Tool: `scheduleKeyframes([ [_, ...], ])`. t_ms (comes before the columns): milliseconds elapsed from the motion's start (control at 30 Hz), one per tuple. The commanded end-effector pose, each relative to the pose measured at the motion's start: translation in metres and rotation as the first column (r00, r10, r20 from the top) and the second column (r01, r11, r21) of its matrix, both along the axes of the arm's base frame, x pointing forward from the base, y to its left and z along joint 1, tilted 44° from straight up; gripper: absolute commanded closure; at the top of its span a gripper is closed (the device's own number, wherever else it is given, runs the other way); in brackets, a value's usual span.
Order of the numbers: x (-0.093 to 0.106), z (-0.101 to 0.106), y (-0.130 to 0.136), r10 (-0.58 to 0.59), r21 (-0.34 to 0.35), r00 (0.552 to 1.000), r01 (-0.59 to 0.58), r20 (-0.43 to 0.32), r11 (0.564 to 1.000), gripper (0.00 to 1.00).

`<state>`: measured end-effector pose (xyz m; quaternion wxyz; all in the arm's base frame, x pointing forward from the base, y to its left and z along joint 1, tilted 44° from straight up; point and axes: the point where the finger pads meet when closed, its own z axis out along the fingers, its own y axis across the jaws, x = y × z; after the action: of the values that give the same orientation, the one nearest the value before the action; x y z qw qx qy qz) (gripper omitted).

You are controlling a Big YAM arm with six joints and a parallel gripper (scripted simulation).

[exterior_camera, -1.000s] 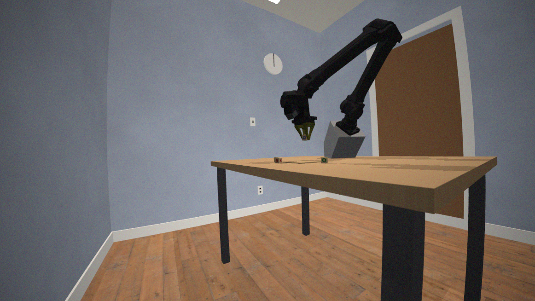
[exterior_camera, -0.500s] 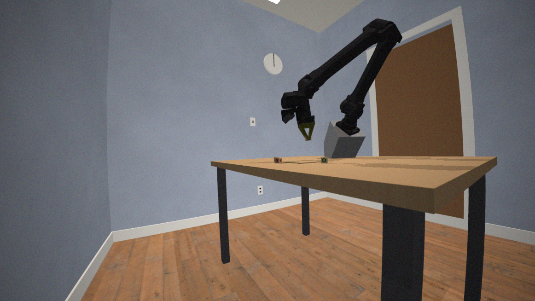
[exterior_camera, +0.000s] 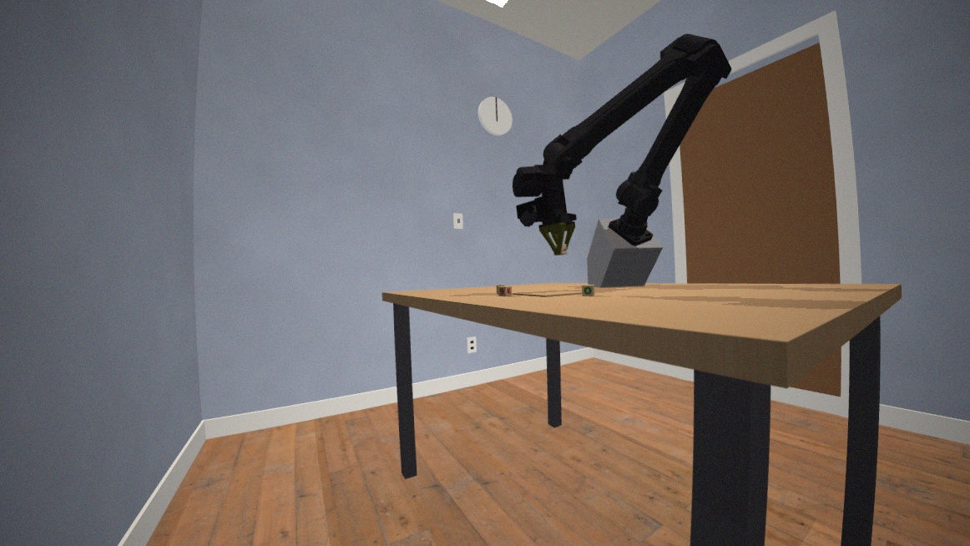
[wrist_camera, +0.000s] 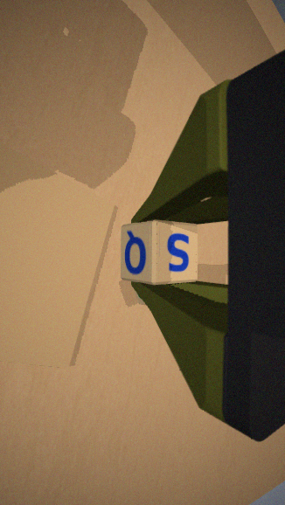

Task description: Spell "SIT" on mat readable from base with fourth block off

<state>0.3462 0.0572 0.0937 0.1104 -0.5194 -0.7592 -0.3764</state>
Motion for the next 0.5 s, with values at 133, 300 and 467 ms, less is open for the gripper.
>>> scheduleKeyframes([
  [133,0.0063,0.0138,0.0011,-0.231,0.000,0.967,0.233,-0.106,0.973,0.80],
  [300,0.0150,0.0214,-0.0050,-0.244,0.002,0.966,0.245,-0.085,0.969,0.80],
  [467,0.0119,0.0163,0.0007,-0.232,0.002,0.968,0.233,-0.098,0.972,0.80],
])
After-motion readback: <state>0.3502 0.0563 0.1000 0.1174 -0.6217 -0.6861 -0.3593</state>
